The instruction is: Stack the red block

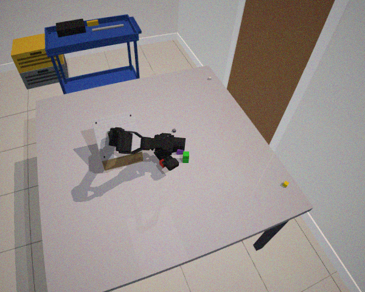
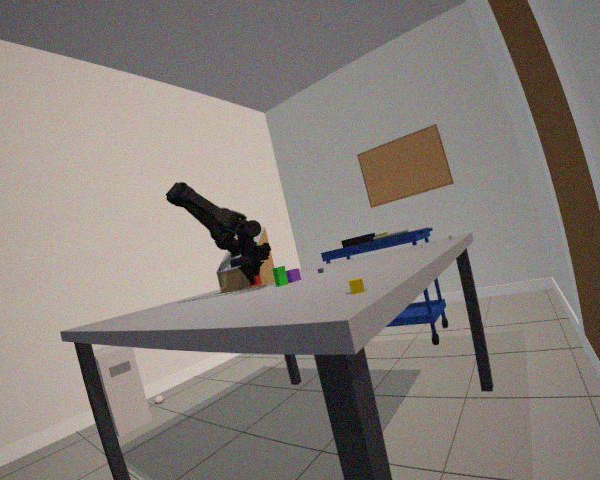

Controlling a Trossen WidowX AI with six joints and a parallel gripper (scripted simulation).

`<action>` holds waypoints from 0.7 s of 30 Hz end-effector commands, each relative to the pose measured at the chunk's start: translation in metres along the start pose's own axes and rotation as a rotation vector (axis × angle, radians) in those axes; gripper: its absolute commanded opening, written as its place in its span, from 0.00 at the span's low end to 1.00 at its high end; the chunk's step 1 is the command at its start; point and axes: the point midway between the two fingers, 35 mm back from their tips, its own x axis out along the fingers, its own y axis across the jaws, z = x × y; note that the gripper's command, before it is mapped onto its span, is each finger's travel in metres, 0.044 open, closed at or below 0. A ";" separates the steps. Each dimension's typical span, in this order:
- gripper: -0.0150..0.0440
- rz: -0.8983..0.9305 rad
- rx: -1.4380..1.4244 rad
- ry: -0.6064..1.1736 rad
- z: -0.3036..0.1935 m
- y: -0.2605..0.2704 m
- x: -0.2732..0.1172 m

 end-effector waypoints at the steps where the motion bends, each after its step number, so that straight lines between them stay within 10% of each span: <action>1: 0.25 -0.011 0.010 -0.010 0.003 -0.004 -0.020; 21: 0.25 -0.007 0.010 -0.011 0.002 -0.003 -0.099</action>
